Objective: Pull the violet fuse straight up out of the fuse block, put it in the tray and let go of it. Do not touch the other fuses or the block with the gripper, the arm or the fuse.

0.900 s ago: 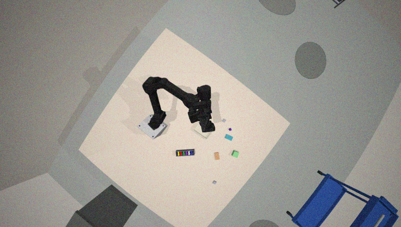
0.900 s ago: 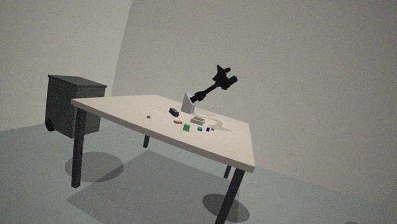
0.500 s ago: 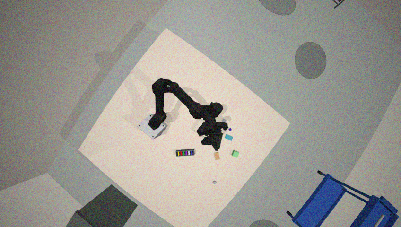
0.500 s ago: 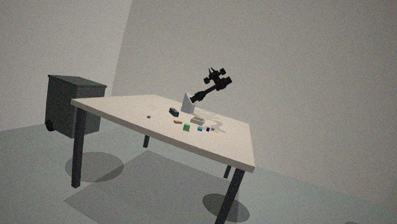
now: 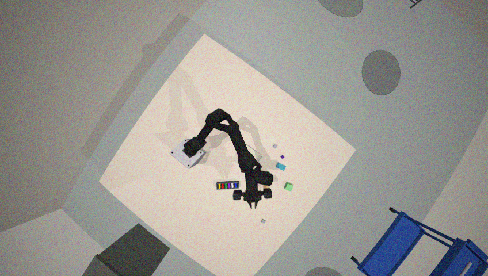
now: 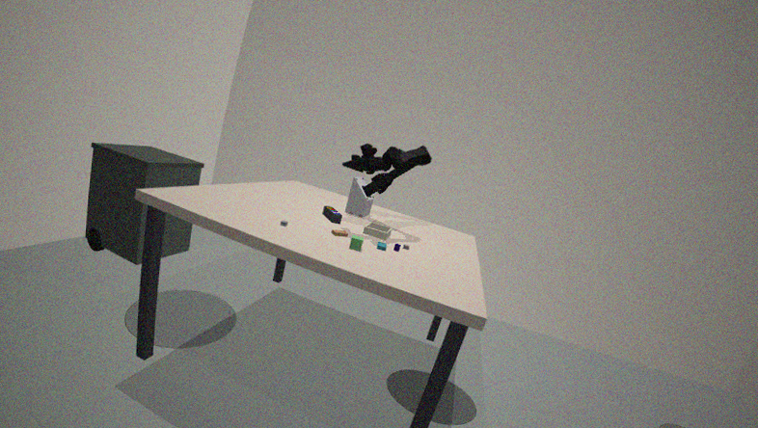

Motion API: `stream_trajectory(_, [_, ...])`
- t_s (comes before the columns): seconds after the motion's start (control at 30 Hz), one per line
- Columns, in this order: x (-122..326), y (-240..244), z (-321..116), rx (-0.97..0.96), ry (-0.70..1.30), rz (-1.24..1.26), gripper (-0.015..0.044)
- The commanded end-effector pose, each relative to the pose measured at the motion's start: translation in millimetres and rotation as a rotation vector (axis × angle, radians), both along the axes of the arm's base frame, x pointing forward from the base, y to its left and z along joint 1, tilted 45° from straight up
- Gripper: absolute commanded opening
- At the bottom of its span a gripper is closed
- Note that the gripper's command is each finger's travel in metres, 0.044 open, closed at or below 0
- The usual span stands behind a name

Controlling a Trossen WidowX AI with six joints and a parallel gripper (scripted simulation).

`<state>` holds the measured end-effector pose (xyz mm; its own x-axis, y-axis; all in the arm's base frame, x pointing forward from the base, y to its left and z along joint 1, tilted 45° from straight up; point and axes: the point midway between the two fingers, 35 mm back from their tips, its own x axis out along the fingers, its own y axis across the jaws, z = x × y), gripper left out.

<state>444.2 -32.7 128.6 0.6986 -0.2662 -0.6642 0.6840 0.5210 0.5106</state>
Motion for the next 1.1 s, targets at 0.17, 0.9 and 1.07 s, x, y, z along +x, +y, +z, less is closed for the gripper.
stream_trajectory(0.17, [-52.5, 14.7, -122.4, 0.247, 0.515, 0.389, 0.0074])
stream_trajectory(0.9, [-130.1, 52.9, -169.0, 0.873, 0.733, 0.683, 0.0074])
stream_trajectory(1.07, [-130.2, 55.9, -172.1, 0.873, 0.733, 0.683, 0.0074])
